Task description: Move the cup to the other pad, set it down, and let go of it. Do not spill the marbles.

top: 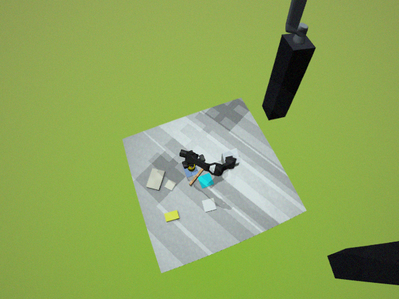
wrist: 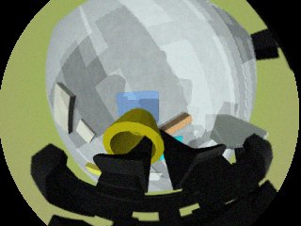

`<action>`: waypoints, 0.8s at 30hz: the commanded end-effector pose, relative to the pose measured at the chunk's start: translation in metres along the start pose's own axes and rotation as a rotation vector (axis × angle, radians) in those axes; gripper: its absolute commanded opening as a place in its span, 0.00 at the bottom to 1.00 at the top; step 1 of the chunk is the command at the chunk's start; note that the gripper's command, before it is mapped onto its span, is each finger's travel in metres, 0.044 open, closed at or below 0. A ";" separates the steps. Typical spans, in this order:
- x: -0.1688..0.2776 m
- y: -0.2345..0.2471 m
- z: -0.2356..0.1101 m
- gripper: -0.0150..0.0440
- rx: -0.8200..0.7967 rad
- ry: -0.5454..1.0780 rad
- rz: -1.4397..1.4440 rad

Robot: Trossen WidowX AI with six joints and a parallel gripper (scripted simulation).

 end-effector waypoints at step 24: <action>0.047 -0.017 -0.002 0.25 0.000 -0.002 0.001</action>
Point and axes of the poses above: the point midway between the two fingers, 35 mm back from their tips, its own z axis out along the fingers, its own y axis across the jaws, x = y × z, the point moved 2 cm from there along -z, back along the fingers, and after that the axes turned 9 degrees about -z, right-handed, at the moved point
